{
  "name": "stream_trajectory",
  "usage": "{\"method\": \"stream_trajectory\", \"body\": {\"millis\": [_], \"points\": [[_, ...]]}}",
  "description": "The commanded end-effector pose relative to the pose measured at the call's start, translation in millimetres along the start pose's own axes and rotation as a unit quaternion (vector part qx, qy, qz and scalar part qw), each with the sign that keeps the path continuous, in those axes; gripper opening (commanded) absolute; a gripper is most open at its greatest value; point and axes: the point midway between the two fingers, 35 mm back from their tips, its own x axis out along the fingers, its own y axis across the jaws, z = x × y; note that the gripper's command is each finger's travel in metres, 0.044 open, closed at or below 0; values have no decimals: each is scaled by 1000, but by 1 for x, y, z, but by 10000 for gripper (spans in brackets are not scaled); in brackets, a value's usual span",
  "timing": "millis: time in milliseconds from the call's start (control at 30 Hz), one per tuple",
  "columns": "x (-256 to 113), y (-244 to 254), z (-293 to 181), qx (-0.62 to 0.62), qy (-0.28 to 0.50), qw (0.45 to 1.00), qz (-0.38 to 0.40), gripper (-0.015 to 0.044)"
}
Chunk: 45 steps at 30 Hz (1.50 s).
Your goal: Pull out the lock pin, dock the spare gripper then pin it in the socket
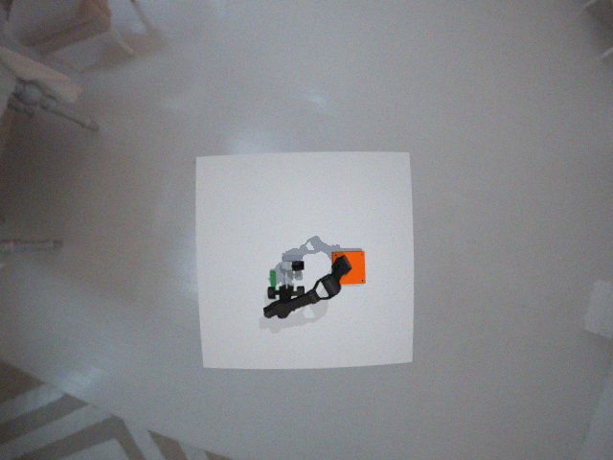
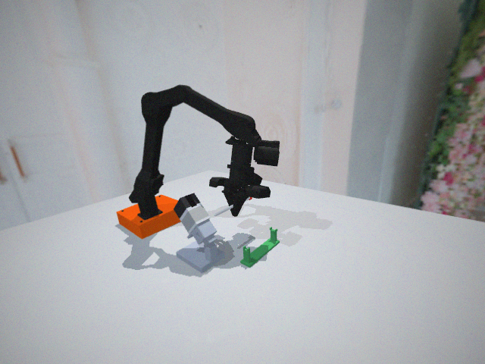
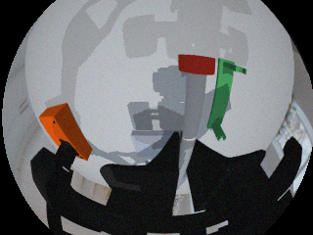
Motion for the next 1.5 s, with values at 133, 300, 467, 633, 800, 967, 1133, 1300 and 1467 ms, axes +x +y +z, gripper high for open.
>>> {"method": "stream_trajectory", "body": {"millis": [133,300,467,633,800,967,1133,1300,1467], "points": [[32,4,8,0,-1,1000,4,0],[36,4,7,1,-1,1000,4,0],[32,3,1,0,-1,1000,5,0],[35,4,-3,1,-1,1000,5,0],[37,4,-6,1,-1,1000,5,0],[37,4,-9,1,-1,1000,5,0],[38,3,-13,0,-1,1000,5,0],[39,3,-16,0,-1,1000,6,0],[40,3,-20,0,-1,1000,6,0]]}}
